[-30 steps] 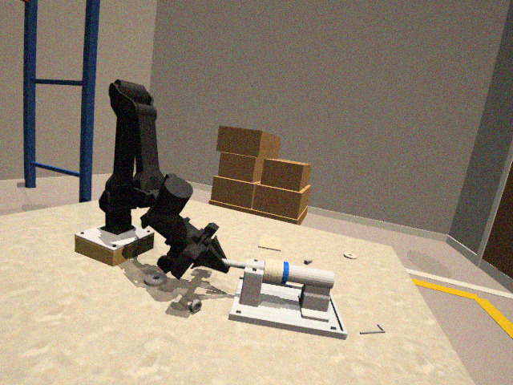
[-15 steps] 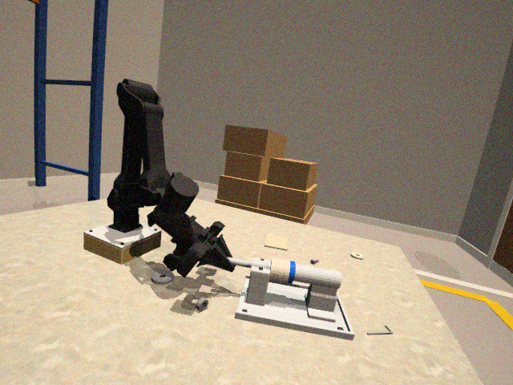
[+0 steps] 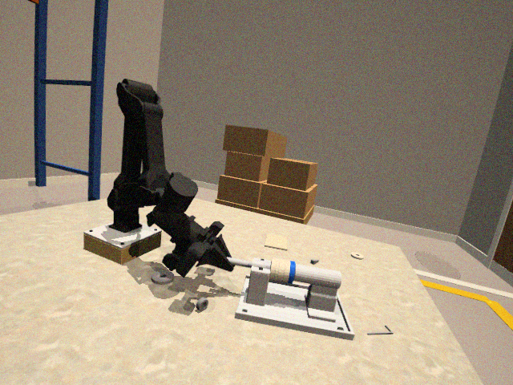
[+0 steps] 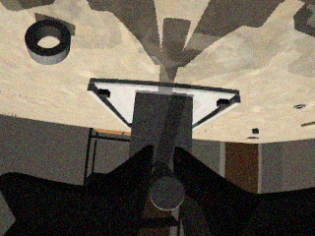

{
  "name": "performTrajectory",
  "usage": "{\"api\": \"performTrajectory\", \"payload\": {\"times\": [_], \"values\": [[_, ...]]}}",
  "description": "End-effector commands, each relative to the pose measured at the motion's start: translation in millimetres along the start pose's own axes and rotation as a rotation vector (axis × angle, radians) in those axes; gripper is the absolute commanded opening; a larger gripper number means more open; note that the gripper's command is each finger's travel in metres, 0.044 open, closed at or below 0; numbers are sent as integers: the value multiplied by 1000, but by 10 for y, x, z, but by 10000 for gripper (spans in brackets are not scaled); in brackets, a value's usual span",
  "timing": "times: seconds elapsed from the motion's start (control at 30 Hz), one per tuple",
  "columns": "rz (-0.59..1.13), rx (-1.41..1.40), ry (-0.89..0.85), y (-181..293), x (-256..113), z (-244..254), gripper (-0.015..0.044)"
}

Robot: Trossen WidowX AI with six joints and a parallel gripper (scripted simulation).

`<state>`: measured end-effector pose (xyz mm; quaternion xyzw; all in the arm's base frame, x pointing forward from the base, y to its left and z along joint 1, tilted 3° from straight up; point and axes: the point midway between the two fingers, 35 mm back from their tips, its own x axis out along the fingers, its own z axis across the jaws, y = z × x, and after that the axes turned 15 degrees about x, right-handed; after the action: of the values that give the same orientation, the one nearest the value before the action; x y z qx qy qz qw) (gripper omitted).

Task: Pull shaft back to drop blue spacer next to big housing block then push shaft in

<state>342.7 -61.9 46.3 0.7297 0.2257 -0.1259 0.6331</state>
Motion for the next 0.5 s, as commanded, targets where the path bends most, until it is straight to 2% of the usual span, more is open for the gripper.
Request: {"api": "performTrajectory", "payload": {"times": [0.0, 0.47], "values": [[-1, -2, 1, -7, -8, -1, 0], [-1, -2, 1, -16, -23, 2, 0]]}}
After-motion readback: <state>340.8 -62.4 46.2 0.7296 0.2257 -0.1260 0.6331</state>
